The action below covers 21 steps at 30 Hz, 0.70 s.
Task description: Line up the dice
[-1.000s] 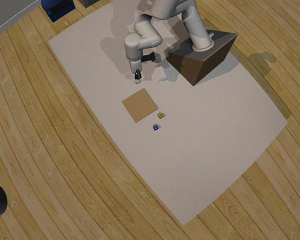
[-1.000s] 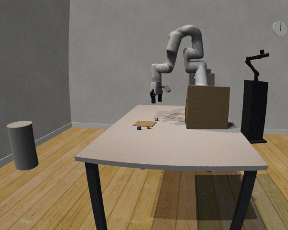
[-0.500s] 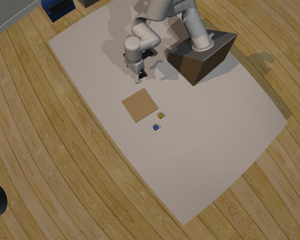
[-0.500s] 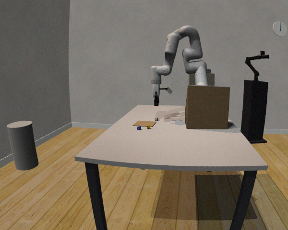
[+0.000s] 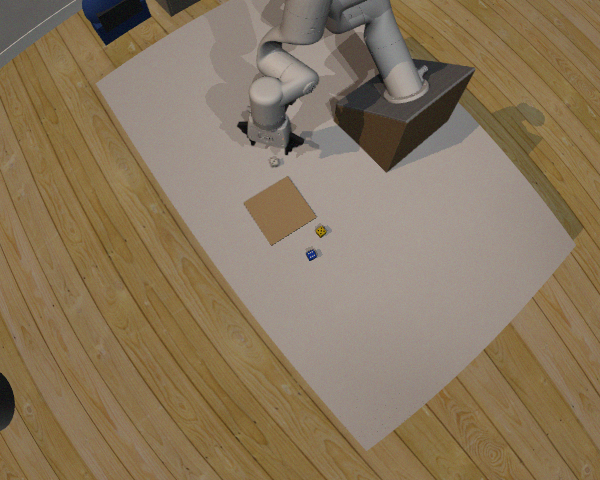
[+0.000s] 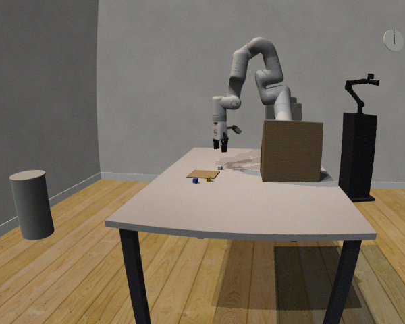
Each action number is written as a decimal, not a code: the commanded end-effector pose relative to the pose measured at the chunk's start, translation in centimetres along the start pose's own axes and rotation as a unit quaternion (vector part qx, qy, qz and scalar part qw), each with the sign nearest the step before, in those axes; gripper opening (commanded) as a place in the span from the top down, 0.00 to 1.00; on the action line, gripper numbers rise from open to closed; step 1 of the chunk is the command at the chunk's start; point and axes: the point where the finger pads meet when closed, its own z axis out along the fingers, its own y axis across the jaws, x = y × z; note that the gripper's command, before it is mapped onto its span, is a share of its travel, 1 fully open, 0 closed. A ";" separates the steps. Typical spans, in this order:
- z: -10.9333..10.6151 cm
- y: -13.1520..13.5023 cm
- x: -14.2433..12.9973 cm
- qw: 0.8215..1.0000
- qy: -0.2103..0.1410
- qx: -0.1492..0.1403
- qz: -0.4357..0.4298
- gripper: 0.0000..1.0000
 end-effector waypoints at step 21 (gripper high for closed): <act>1.5 0.6 -0.4 0.963 -0.018 -0.007 -0.267 0.64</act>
